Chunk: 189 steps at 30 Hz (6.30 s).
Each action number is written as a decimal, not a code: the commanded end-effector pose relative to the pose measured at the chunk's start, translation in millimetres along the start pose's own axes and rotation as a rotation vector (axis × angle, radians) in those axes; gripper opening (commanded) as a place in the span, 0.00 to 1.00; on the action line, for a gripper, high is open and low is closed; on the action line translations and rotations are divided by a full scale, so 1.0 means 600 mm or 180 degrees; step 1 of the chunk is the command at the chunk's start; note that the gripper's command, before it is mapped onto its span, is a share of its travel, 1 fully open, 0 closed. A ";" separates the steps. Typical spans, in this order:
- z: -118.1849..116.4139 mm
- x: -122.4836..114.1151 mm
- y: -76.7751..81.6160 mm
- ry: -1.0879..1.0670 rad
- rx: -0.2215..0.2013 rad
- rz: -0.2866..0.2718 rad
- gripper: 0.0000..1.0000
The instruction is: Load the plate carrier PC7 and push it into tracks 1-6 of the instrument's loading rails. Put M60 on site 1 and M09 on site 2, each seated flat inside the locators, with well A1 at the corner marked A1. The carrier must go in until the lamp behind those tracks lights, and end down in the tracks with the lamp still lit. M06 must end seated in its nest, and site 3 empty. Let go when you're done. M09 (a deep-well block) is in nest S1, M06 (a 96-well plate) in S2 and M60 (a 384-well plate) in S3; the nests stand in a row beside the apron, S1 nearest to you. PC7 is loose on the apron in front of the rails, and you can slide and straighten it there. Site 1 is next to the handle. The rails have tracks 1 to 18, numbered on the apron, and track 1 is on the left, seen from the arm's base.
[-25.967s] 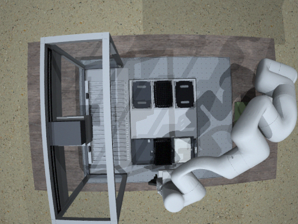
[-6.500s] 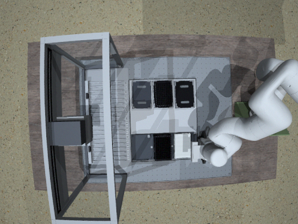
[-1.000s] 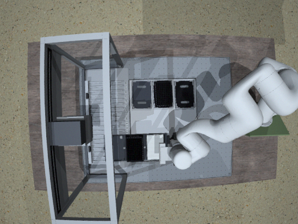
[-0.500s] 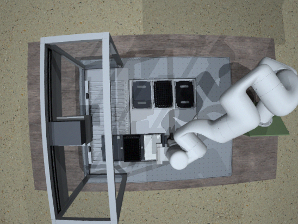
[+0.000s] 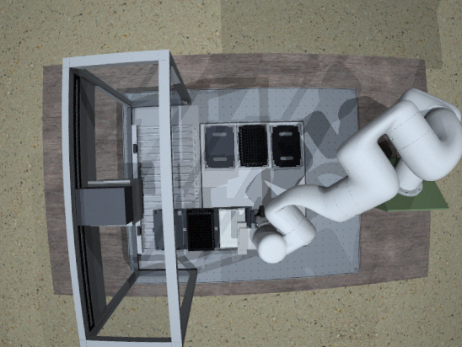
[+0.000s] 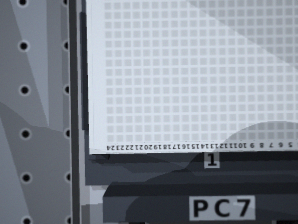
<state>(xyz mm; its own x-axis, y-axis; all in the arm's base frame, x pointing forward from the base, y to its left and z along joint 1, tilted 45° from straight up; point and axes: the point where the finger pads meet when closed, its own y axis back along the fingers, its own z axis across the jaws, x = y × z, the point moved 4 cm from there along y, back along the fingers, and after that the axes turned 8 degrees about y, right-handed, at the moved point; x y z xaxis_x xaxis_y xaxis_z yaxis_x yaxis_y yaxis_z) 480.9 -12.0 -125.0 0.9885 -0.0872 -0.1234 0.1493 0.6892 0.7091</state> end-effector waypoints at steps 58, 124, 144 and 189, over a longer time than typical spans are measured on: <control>0.007 0.065 0.005 -0.0001 0.0009 0.0018 0.82; 0.008 0.067 0.005 -0.0001 0.0009 0.0018 0.82; 0.007 0.062 0.024 -0.0001 0.0009 0.0018 0.82; 0.007 0.062 0.133 0.0000 0.0009 0.0018 0.82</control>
<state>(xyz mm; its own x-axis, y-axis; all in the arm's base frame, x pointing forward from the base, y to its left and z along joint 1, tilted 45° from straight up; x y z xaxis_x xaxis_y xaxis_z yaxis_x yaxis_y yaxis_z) 527.7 32.3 -73.5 0.9886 -0.0870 -0.1227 0.1486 0.6890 0.7093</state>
